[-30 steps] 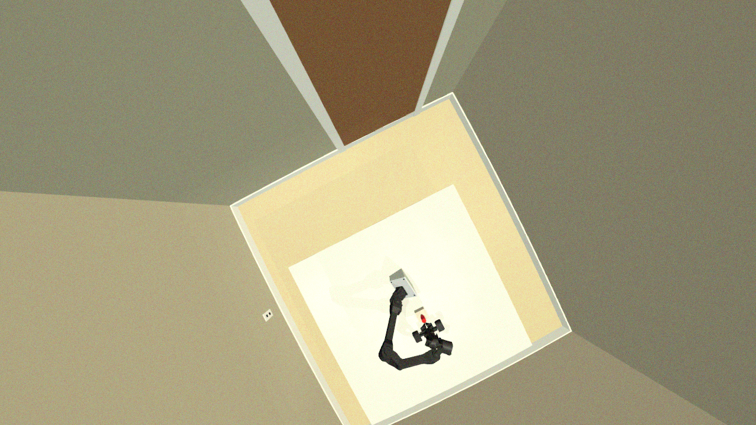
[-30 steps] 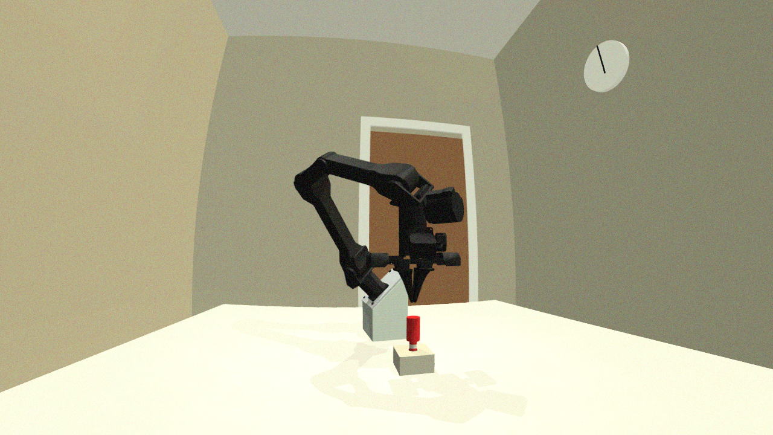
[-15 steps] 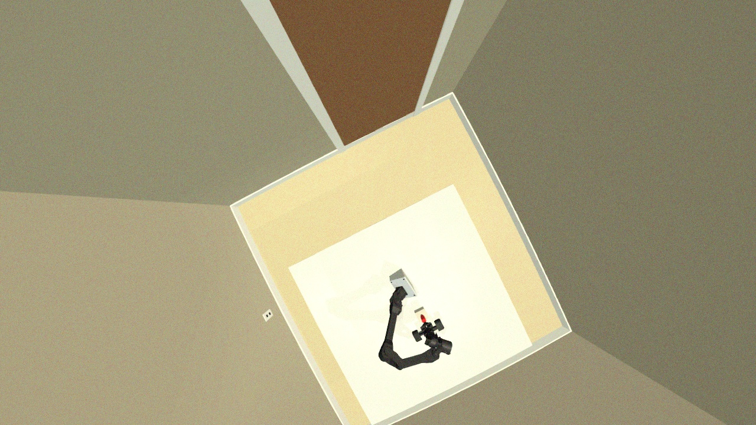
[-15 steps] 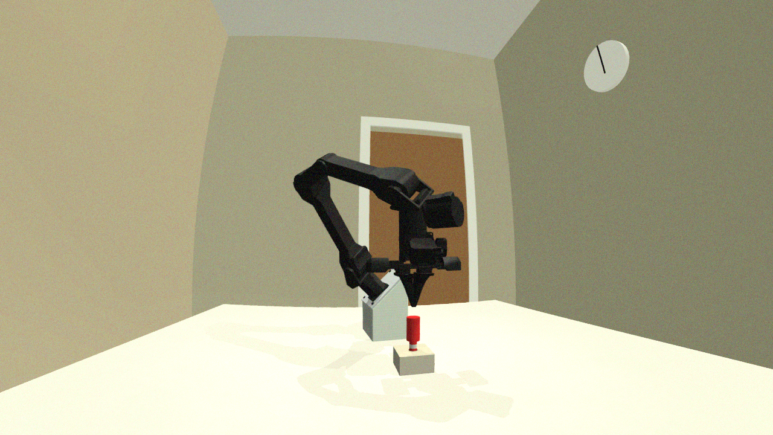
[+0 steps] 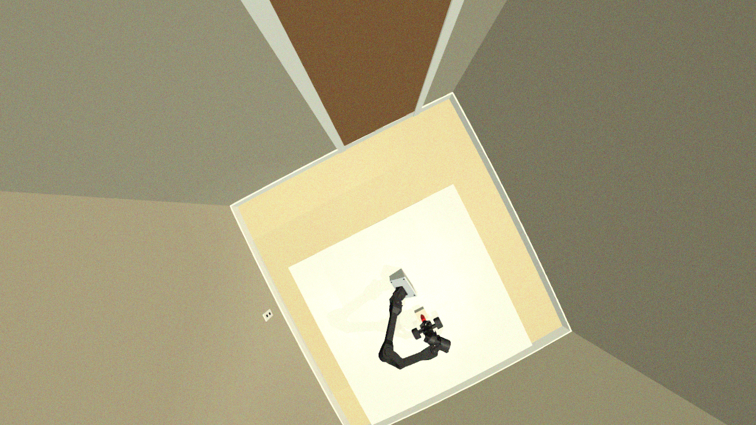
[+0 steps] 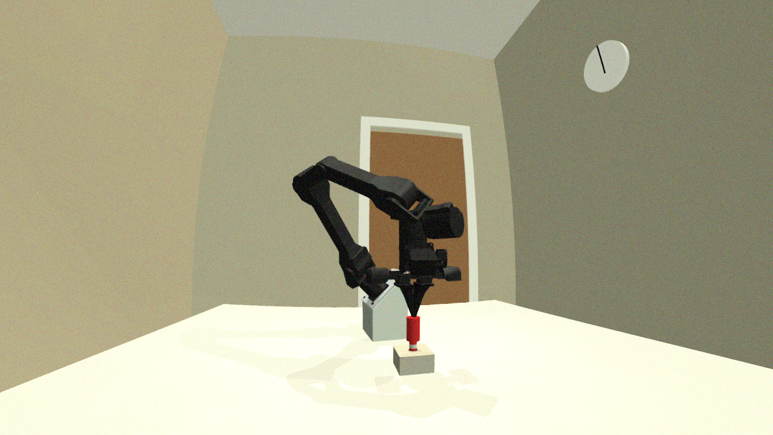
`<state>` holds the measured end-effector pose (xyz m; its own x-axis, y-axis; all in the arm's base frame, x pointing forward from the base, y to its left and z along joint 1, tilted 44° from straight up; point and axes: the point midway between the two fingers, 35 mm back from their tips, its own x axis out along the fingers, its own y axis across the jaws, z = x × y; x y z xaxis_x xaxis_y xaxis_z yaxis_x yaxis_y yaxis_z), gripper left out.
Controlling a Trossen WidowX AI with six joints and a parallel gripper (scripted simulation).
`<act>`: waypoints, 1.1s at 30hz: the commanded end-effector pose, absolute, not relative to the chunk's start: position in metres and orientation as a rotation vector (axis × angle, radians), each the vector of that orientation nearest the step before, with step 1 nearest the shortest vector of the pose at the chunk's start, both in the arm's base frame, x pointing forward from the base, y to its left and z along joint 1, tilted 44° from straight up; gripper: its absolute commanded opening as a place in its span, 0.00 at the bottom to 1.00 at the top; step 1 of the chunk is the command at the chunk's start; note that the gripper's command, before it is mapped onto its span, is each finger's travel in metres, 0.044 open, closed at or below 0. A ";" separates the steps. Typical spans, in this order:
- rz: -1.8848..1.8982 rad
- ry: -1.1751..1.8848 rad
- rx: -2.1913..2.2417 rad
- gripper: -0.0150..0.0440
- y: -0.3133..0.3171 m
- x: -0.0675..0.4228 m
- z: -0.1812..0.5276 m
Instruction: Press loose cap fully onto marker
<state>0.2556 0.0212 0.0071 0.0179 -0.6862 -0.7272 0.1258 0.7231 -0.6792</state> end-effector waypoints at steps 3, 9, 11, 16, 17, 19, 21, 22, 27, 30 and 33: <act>-0.672 1.423 -0.505 0.25 0.015 0.255 0.001; -0.671 1.420 -0.496 0.25 0.017 0.257 0.002; -0.671 1.420 -0.496 0.25 0.017 0.257 0.002; -0.665 1.426 -0.496 0.25 0.054 0.258 0.038; -0.666 1.427 -0.497 0.25 0.065 0.257 0.050; -0.668 1.428 -0.500 0.25 0.077 0.254 0.065; -0.668 1.428 -0.500 0.25 0.079 0.254 0.067; -0.668 1.428 -0.500 0.25 0.079 0.254 0.067; -0.668 1.428 -0.500 0.43 0.079 0.254 0.067; -0.668 1.428 -0.500 0.57 0.079 0.254 0.067; -0.668 1.428 -0.500 0.70 0.079 0.254 0.067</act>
<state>0.2536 0.0781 0.0665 0.0178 -0.6880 -0.7254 0.1156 0.7221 -0.6821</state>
